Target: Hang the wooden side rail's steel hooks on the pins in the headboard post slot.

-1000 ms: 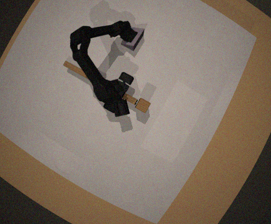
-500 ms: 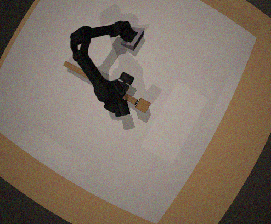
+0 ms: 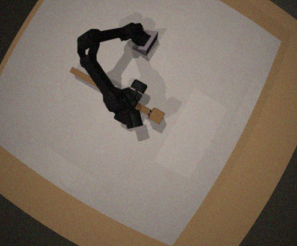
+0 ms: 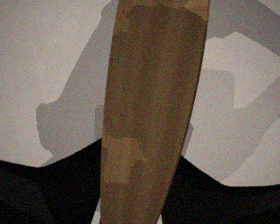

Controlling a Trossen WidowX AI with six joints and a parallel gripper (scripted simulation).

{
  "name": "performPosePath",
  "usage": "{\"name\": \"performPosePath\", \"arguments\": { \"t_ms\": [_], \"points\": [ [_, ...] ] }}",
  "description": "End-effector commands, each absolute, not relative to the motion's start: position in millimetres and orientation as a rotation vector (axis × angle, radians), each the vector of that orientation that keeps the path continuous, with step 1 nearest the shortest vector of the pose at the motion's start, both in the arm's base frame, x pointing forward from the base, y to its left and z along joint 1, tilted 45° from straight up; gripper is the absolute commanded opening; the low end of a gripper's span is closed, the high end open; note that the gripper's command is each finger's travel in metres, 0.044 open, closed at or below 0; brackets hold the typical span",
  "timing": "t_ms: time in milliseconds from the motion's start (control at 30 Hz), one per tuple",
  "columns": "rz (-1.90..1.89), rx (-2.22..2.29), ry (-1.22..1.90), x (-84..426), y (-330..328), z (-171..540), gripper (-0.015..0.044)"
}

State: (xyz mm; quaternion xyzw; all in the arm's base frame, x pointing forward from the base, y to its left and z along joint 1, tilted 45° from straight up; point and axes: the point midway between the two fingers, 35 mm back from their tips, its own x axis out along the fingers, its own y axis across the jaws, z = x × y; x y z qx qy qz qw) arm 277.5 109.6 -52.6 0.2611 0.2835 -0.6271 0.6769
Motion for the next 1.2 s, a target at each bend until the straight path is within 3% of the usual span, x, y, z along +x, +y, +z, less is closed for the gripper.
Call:
{"name": "performPosePath", "arguments": {
  "t_ms": [0,1167],
  "points": [
    [-1.4,0.592,0.636,277.2,113.8,-52.3,0.0],
    [-1.4,0.592,0.636,277.9,110.3,-56.5,0.0]
  ]
}}
